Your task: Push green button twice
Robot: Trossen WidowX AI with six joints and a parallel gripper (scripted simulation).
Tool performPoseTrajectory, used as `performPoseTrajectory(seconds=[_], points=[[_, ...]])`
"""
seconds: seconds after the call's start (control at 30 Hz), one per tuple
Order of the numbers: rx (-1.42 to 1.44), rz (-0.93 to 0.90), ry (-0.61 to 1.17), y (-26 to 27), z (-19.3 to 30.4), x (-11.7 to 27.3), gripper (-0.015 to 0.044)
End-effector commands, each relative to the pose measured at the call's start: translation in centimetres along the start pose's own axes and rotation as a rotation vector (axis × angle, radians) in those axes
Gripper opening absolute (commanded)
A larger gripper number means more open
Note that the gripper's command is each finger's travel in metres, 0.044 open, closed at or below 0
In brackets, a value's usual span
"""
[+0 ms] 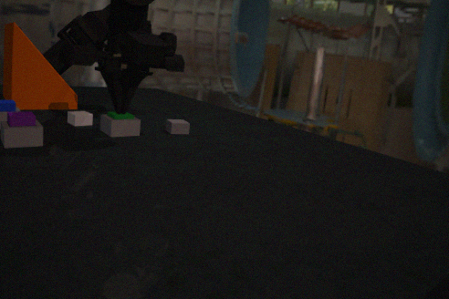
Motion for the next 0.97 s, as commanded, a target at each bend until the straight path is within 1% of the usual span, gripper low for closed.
performPoseTrajectory(seconds=[0.0, 0.13, 0.2, 0.27, 0.37, 0.43, 0.47, 0.63, 0.7, 0.83, 0.87, 0.93], points=[[-0.006, -0.007, 0.002, 0.0, 0.1, -0.1, 0.002], [-0.006, -0.007, 0.002, 0.0, 0.1, -0.1, 0.002], [-0.002, -0.001, 0.001, 0.0, 0.0, 1.1, 0.002], [-0.005, -0.004, 0.002, 0.0, 0.0, 3.1, 0.002], [-0.006, -0.005, 0.002, 0.0, 0.1, 3.3, 0.002], [-0.006, -0.004, 0.002, 1.1, -0.2, 3.9, 0.0073], [-0.006, -0.003, 0.003, 2.5, -0.5, 4.5, 0.0099], [-0.008, -0.006, 0.003, 11.8, 0.0, 8.5, 0.023], [-0.008, -0.008, 0.003, 14.4, 0.7, 9.4, 0.0283], [-0.008, -0.009, 0.003, 14.8, 0.9, 9.6, 0.0387], [-0.008, -0.009, 0.003, 14.8, 0.9, 9.6, 0.04], [-0.008, -0.009, 0.003, 14.8, 0.9, 9.6, 0.04]])
Point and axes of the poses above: the point midway between the two fingers, 35 mm back from their tips, its own x axis back along the fingers, its own y axis across the jaws, z = x × y, the point moved 10 cm from there along x, back along the fingers, and after that the axes turned 10 degrees about x, right-handed, at the moved point
